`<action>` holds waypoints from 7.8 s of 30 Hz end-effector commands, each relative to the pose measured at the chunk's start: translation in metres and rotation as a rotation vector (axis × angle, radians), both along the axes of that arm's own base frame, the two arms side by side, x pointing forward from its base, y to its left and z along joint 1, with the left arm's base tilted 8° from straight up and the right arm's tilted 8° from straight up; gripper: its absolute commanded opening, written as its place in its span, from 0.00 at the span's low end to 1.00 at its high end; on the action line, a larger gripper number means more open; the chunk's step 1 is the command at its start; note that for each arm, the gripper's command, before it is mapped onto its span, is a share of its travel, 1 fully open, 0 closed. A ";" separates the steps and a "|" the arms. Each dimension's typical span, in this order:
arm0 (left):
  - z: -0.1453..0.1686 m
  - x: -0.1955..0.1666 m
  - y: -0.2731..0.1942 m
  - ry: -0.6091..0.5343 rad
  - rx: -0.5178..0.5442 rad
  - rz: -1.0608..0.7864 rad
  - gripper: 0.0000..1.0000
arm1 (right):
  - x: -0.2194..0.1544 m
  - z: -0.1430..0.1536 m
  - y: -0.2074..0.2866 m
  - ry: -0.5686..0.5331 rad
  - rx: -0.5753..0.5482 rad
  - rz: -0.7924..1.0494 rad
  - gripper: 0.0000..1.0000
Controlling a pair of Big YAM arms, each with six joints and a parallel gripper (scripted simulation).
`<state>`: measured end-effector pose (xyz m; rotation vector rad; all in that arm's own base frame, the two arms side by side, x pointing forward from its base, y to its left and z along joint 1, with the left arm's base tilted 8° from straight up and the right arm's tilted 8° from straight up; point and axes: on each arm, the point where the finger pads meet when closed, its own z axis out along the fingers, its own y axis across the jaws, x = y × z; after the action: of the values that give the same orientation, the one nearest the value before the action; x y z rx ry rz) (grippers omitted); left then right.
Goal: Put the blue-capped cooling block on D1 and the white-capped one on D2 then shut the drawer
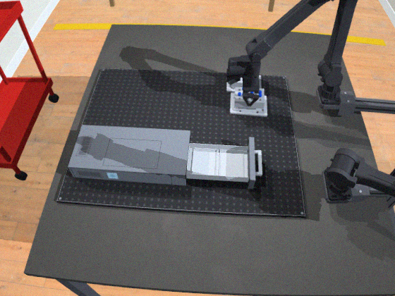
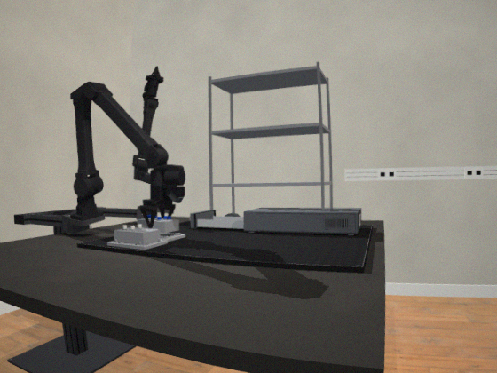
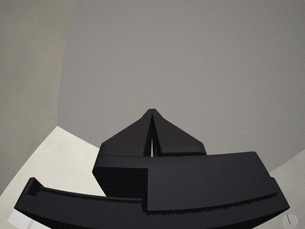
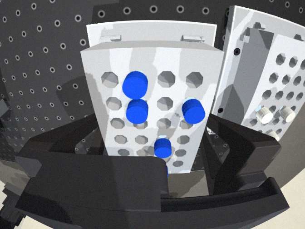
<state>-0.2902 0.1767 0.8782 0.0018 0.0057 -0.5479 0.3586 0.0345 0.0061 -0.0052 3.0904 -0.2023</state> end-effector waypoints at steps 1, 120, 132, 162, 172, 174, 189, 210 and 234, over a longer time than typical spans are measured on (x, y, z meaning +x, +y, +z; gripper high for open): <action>0.008 0.018 -0.014 0.029 0.019 0.008 0.00 | 0.044 0.030 0.007 -0.108 0.019 0.007 0.00; 0.008 0.018 -0.014 0.029 0.019 0.008 0.00 | 0.046 0.025 0.007 -0.109 0.020 -0.003 0.00; 0.008 0.018 -0.014 0.029 0.019 0.008 0.00 | 0.045 0.023 0.006 -0.106 0.019 -0.005 0.00; 0.008 0.018 -0.014 0.029 0.019 0.008 0.00 | 0.043 0.020 0.005 -0.112 0.019 0.008 0.00; 0.008 0.018 -0.014 0.029 0.019 0.008 0.00 | 0.042 0.021 0.005 -0.118 0.020 0.014 0.00; 0.008 0.018 -0.014 0.029 0.019 0.008 0.00 | 0.041 0.021 0.004 -0.120 0.020 0.015 0.00; 0.008 0.018 -0.014 0.029 0.019 0.008 0.00 | 0.022 0.008 0.002 -0.115 0.019 0.018 0.00; 0.008 0.018 -0.014 0.029 0.019 0.008 0.00 | 0.033 0.018 0.004 -0.098 0.015 0.024 0.00; 0.008 0.018 -0.014 0.029 0.019 0.008 0.00 | 0.033 0.010 0.002 -0.085 0.013 0.022 0.00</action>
<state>-0.2902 0.1767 0.8782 0.0018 0.0057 -0.5479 0.3566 0.0326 -0.0089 -0.0087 3.0756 -0.1964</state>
